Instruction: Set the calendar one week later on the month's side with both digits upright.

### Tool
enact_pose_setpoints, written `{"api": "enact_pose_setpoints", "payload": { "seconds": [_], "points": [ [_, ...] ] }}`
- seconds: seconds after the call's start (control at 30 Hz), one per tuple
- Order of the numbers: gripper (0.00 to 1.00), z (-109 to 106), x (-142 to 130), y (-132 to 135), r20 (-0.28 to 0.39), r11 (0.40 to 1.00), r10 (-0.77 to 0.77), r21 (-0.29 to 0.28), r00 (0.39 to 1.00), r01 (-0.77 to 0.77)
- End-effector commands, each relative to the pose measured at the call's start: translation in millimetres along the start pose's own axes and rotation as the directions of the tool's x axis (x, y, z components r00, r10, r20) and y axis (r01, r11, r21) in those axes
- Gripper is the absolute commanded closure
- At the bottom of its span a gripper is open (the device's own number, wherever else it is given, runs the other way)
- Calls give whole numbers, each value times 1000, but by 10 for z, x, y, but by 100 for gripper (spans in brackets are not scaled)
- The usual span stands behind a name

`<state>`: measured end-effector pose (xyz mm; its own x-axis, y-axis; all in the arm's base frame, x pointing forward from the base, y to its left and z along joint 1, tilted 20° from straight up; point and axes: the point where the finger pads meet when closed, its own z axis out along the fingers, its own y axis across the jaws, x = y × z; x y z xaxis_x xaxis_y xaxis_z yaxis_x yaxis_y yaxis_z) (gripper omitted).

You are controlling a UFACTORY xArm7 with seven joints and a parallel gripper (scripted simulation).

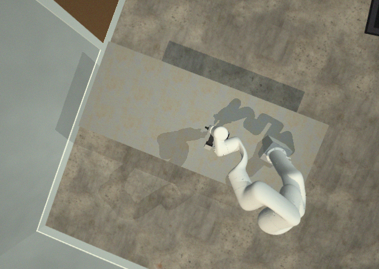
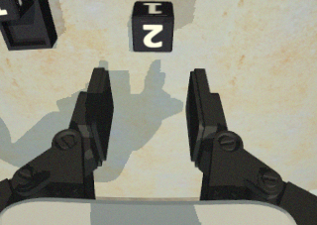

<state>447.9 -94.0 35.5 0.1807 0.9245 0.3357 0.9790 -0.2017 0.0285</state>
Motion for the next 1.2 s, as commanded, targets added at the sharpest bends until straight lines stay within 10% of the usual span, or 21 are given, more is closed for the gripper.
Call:
{"api": "enact_pose_setpoints", "payload": {
  "seconds": [0.0, 1.17],
  "points": [
    [53, -16, -6, 13, 1, 1000, 1, -4, 1000, -1],
    [53, 225, -10, 12, 0, 1000, 1, -4, 1000, -1]
  ]
}}
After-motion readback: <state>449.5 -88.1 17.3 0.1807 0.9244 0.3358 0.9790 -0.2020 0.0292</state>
